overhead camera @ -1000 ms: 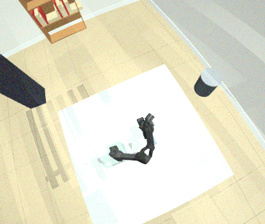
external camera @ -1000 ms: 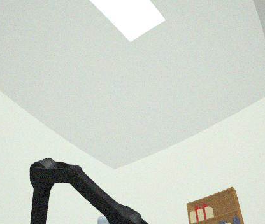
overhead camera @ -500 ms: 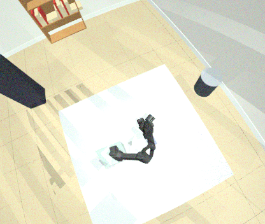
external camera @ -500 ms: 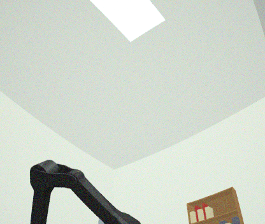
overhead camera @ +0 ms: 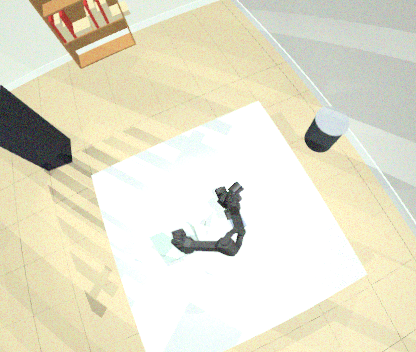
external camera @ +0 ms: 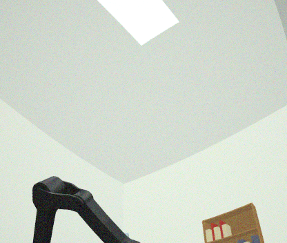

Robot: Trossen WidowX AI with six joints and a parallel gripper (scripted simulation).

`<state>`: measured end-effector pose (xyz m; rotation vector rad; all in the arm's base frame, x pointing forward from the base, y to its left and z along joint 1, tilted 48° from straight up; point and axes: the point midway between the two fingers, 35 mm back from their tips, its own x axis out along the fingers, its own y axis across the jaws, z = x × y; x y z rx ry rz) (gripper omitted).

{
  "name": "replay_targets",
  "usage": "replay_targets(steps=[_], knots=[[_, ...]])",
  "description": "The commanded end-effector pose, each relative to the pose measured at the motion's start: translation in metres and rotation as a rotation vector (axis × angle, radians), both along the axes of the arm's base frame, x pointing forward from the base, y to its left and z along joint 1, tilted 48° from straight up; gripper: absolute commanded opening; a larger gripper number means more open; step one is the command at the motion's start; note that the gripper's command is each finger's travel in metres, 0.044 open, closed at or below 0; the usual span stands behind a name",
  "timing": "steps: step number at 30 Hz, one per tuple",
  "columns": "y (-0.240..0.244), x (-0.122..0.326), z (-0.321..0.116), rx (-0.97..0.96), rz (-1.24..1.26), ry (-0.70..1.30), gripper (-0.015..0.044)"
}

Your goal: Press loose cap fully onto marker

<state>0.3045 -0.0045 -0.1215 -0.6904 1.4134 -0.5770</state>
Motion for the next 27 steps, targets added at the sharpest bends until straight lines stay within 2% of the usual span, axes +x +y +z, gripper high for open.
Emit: replay_targets(steps=[1,5,9,18,21,27], knots=[[-0.0063,-0.0008,-0.0047,-0.007,0.004,0.005,0.0238],[-0.0092,-0.0009,-0.0071,-0.008,0.004,0.005,0.0238],[-0.009,-0.0009,-0.0075,-0.007,0.004,0.005,0.0133],[-0.0086,-0.0007,-0.0079,-0.007,0.004,0.005,0.0073],[-0.0072,-0.0007,-0.0064,-0.006,0.004,0.007,0.0],[0.0005,-0.0009,0.0003,-0.003,0.003,0.008,0.0]])
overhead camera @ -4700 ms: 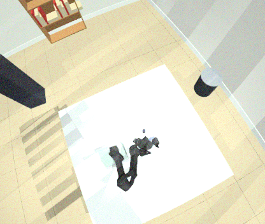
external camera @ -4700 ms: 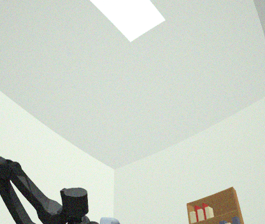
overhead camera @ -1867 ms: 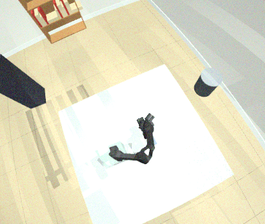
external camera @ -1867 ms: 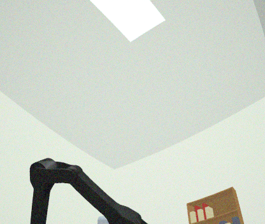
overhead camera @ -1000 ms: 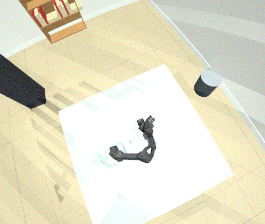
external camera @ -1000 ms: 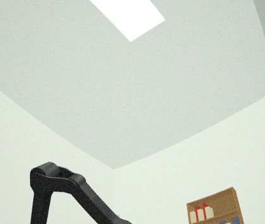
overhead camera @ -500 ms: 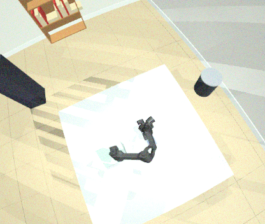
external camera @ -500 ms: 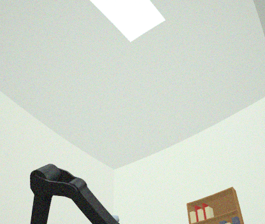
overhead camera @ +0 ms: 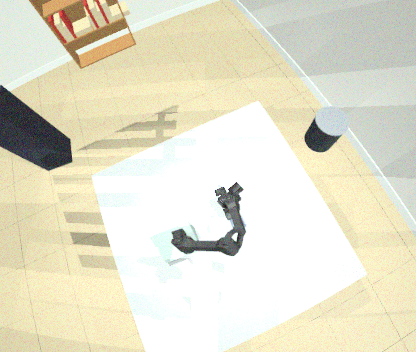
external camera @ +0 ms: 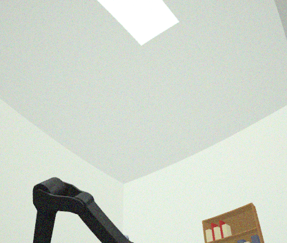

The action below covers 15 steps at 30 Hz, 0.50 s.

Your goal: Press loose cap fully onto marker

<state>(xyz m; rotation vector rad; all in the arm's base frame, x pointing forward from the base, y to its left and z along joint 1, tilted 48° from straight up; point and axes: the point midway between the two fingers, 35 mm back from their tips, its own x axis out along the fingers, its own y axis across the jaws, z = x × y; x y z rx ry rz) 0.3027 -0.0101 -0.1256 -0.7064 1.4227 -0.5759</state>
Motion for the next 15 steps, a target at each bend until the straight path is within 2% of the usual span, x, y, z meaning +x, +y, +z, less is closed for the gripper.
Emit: replay_targets(steps=[1,15], knots=[[0.008,0.001,0.006,0.006,-0.002,-0.006,0.0],[0.039,-0.003,0.034,0.006,-0.001,-0.009,0.0]])
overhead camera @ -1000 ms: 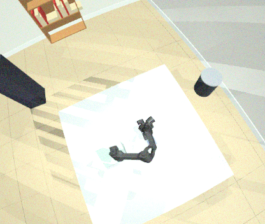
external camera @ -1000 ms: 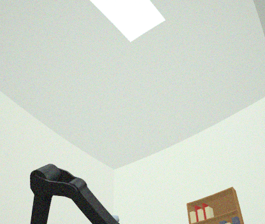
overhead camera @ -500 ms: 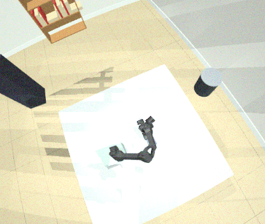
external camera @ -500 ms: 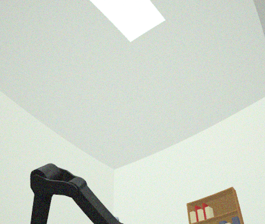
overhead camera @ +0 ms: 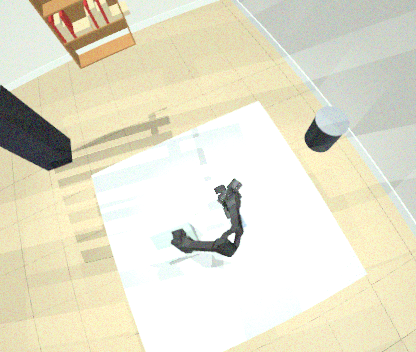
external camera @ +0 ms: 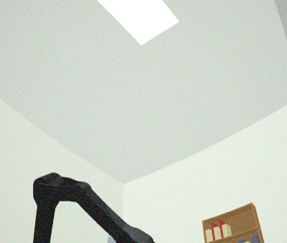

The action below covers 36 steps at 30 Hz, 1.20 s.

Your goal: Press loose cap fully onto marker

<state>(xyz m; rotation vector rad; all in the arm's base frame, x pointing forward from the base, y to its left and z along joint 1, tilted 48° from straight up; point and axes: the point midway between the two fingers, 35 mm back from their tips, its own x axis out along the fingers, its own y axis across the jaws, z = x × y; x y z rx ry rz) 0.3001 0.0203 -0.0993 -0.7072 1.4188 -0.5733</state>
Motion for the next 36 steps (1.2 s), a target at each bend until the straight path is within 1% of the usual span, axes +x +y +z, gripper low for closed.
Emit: replay_targets(steps=[1,6,21,36], knots=[[0.01,-0.001,0.009,0.005,-0.004,-0.006,0.0],[0.01,0.001,0.016,0.005,-0.004,-0.007,0.0],[-0.006,0.018,0.072,0.006,-0.003,-0.006,0.0],[-0.027,0.024,0.13,0.002,-0.004,-0.006,0.0]])
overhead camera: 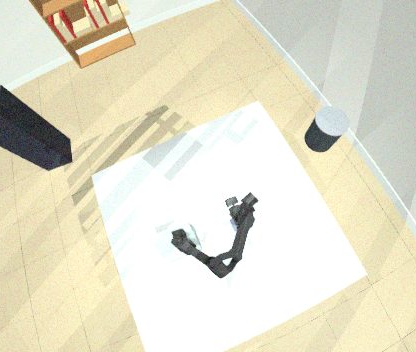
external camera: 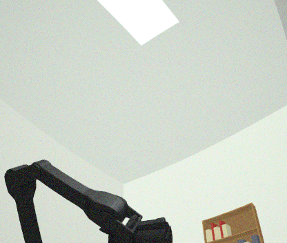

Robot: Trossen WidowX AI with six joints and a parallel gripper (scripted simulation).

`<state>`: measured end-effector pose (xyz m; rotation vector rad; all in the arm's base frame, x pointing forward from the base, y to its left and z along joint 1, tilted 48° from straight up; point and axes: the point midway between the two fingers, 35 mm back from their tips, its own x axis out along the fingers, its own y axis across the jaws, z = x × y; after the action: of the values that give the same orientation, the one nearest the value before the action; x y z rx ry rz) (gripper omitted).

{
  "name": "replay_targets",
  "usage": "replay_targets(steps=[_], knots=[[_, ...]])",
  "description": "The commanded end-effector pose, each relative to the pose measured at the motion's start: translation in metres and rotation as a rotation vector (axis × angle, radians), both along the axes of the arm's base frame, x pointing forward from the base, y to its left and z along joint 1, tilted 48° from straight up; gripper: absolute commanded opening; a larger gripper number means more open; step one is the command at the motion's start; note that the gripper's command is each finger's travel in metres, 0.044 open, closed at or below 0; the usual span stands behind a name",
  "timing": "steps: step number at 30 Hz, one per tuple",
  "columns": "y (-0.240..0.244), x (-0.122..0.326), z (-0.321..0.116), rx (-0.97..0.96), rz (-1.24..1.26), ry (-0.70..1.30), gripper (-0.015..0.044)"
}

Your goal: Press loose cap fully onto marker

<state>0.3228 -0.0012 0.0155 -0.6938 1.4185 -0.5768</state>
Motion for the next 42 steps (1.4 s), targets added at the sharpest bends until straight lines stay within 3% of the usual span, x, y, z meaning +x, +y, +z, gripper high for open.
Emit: replay_targets(steps=[1,42], knots=[[-0.007,0.001,0.018,-0.006,0.005,0.0,0.0],[-0.047,0.006,-0.015,-0.008,0.005,-0.001,0.0]])
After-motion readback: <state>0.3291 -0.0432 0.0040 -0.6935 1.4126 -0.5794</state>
